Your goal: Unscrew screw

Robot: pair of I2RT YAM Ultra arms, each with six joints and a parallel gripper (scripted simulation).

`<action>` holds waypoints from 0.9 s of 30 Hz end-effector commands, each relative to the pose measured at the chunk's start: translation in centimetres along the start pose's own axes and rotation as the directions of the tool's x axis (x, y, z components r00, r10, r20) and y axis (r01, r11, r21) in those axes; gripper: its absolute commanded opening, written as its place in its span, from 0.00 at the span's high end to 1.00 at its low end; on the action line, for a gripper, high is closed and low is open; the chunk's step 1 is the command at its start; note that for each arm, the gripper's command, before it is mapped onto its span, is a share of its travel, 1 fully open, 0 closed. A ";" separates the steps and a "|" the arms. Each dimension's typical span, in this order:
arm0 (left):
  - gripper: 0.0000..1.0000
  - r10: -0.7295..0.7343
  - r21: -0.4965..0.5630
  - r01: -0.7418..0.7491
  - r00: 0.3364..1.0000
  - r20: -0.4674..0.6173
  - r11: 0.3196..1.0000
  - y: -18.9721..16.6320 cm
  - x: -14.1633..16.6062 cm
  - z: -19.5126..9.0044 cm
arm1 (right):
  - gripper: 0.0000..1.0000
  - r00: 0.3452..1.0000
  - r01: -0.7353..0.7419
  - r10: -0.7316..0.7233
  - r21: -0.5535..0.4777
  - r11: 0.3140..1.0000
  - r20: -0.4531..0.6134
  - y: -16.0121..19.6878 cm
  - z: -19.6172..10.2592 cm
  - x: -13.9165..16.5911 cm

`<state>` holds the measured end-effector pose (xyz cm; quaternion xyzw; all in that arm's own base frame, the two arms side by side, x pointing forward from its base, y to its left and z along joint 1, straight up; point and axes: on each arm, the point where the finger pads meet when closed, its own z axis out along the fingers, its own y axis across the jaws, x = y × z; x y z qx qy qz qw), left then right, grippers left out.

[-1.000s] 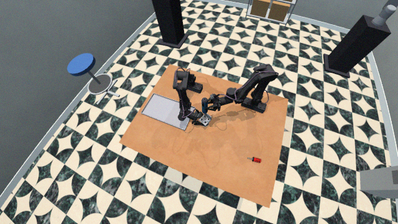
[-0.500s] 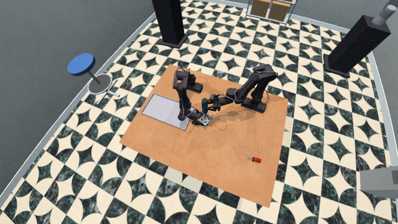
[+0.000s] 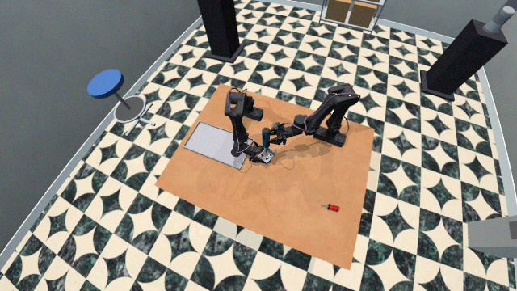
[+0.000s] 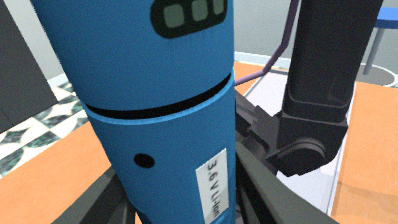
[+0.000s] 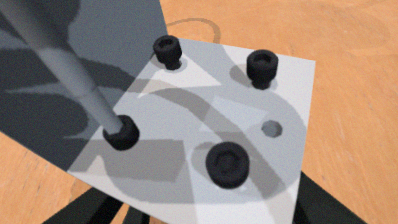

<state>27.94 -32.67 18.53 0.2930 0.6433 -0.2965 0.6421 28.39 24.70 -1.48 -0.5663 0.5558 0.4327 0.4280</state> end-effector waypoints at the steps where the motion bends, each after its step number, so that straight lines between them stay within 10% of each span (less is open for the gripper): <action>1: 0.58 0.005 -0.004 -0.004 0.990 0.143 1.000 0.3 -4.0 0.2 | 0.41 1.000 0.016 -0.016 -0.002 1.000 0.010 -0.3 0.0 -0.6; 27: 0.58 0.004 -0.002 -0.004 0.993 0.121 1.000 0.4 -2.9 -0.3 | 0.41 1.000 0.016 -0.016 -0.002 1.000 0.010 -0.3 0.0 -0.6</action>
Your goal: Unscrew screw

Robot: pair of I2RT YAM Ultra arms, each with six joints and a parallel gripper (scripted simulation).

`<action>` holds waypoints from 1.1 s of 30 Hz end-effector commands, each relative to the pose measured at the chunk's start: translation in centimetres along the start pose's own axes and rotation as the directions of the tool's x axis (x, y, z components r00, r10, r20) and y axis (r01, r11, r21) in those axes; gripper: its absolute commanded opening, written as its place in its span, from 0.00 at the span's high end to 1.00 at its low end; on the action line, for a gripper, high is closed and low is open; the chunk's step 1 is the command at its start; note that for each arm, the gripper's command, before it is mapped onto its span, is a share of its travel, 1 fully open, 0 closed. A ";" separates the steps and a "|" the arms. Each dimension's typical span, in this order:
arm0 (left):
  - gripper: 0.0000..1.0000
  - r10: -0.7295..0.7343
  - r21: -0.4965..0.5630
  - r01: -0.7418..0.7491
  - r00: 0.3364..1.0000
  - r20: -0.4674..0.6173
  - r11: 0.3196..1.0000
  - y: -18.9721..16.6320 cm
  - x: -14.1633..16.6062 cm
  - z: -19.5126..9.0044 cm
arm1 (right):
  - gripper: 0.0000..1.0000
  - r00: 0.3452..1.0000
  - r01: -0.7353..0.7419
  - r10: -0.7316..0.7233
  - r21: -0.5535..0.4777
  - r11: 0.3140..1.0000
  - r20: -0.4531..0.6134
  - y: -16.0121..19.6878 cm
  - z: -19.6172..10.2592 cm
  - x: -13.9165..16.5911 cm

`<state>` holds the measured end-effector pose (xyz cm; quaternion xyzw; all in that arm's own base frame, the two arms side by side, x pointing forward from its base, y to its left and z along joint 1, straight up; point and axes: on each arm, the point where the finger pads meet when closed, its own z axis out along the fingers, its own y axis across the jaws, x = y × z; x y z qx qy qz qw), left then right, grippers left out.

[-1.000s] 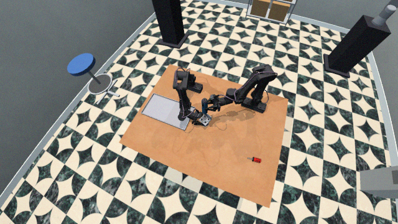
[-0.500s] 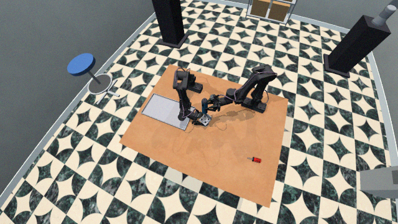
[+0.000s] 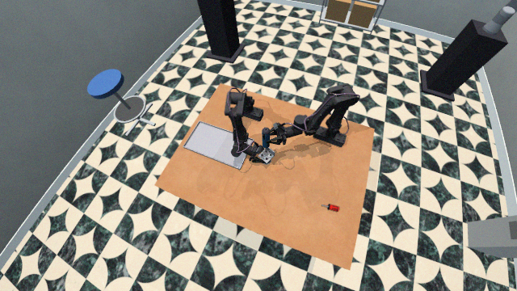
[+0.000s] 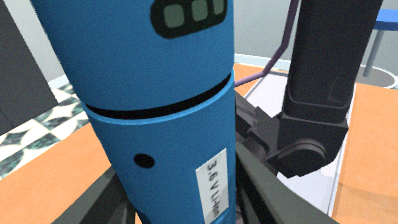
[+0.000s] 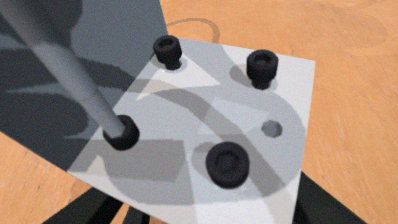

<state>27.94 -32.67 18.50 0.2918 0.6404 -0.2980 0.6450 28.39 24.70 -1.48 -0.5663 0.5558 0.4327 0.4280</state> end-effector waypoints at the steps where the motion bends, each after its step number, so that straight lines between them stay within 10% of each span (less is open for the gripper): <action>1: 0.58 0.004 -0.002 -0.004 0.993 0.116 1.000 0.4 -3.0 -0.1 | 0.41 1.000 0.016 -0.016 -0.002 1.000 0.010 -0.3 0.0 -0.6; 33: 0.58 0.004 -0.002 -0.004 0.993 0.114 1.000 0.4 -2.7 -0.3 | 0.41 1.000 0.016 -0.016 -0.002 1.000 0.010 -0.3 0.0 -0.6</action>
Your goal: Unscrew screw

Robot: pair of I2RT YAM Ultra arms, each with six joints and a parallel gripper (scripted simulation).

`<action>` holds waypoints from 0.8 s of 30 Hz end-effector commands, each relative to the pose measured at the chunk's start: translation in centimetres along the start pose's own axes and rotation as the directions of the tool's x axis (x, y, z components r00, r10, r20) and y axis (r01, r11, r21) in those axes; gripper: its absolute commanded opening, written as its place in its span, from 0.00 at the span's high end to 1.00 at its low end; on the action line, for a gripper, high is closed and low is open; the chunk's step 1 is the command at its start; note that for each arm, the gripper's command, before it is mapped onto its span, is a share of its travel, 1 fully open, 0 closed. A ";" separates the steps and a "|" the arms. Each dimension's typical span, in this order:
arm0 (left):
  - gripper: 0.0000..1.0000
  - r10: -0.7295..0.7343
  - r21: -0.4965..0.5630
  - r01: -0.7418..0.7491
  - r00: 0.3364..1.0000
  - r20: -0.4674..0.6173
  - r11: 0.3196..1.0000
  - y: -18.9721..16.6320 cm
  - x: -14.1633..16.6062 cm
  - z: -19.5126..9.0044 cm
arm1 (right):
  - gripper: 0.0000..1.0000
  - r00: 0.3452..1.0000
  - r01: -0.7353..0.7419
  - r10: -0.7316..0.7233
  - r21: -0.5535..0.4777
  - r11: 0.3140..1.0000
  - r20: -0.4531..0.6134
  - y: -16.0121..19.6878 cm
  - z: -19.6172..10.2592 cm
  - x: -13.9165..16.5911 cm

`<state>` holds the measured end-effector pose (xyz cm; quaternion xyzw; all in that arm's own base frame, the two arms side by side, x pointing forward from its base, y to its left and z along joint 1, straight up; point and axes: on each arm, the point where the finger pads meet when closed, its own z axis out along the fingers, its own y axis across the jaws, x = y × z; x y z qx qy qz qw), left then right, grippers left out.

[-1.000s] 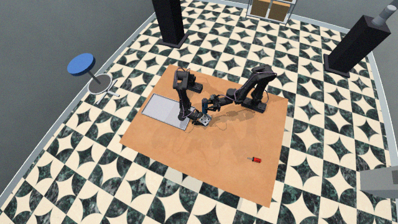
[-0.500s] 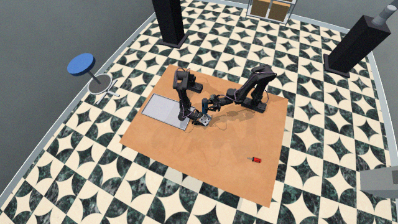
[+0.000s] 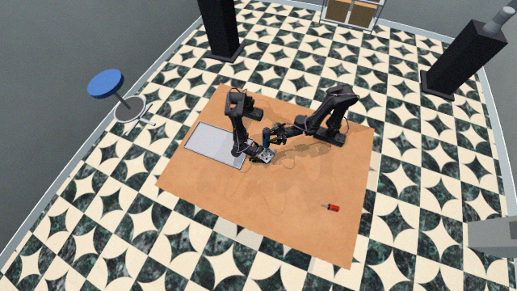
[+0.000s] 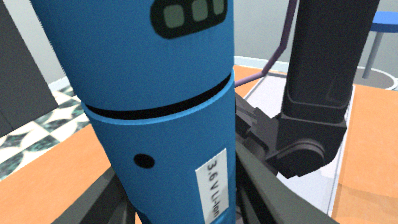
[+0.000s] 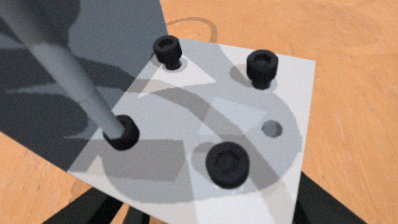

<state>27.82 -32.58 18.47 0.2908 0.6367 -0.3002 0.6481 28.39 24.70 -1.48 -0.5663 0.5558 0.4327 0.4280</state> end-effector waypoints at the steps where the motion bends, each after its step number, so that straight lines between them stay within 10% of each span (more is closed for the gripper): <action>1: 0.58 0.004 -0.004 -0.004 0.994 0.108 1.000 0.5 -2.9 0.0 | 0.41 1.000 0.016 -0.016 -0.002 1.000 0.010 -0.3 0.0 -0.6; 24: 0.58 0.004 -0.005 -0.003 0.995 0.105 1.000 0.4 -2.5 -0.1 | 0.41 1.000 0.016 -0.016 -0.002 1.000 0.010 -0.3 0.0 -0.6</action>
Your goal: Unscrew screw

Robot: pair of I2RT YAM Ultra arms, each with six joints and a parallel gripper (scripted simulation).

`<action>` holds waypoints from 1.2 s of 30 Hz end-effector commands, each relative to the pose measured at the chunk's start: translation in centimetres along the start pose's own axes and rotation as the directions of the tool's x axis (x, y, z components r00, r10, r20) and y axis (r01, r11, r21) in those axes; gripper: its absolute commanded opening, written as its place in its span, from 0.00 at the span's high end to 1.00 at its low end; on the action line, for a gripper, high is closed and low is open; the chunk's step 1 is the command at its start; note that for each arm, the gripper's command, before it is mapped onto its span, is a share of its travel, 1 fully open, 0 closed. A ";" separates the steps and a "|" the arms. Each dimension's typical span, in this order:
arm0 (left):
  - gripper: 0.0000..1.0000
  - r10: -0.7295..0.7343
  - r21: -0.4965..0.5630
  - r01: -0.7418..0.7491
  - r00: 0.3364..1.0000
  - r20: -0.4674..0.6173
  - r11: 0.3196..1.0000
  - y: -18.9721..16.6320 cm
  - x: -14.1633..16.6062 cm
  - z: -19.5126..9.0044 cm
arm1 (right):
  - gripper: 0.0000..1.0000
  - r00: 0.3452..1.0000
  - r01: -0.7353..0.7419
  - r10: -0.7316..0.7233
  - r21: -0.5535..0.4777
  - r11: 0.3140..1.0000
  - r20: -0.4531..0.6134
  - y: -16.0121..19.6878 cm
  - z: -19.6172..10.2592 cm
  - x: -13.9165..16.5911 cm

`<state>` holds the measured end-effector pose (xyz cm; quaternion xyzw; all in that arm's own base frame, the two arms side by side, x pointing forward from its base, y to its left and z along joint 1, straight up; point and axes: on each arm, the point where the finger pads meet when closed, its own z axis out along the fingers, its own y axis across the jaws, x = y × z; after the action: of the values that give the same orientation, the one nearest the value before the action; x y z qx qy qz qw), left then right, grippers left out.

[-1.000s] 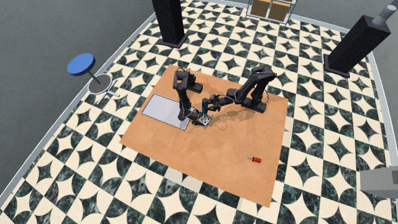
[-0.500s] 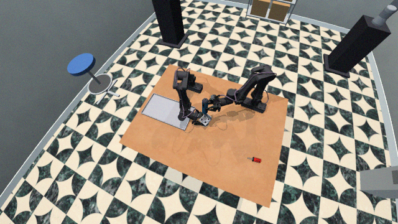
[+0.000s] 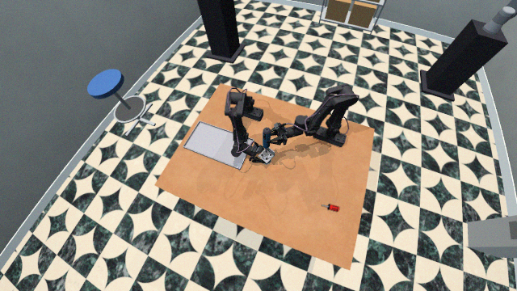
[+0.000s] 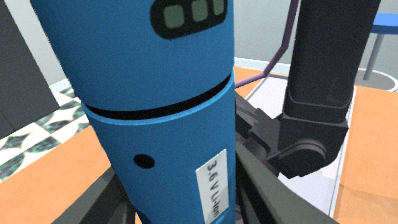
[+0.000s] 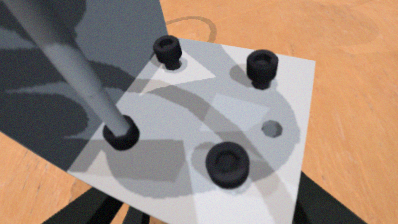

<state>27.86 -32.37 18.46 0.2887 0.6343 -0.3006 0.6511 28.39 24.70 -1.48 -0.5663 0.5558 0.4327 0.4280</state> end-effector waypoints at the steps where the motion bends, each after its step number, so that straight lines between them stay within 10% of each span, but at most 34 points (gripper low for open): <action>1: 0.58 0.003 -0.002 -0.003 0.995 0.096 1.000 0.2 -2.5 0.1 | 0.41 1.000 0.016 -0.016 -0.002 1.000 0.010 -0.3 0.0 -0.6; 36: 0.58 0.003 -0.001 -0.003 0.995 0.102 1.000 -0.1 -2.5 -0.2 | 0.41 1.000 0.016 -0.016 -0.002 1.000 0.010 -0.3 0.0 -0.6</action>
<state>27.74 -32.24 18.43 0.2873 0.6311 -0.3020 0.6542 28.39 24.70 -1.48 -0.5663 0.5558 0.4327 0.4280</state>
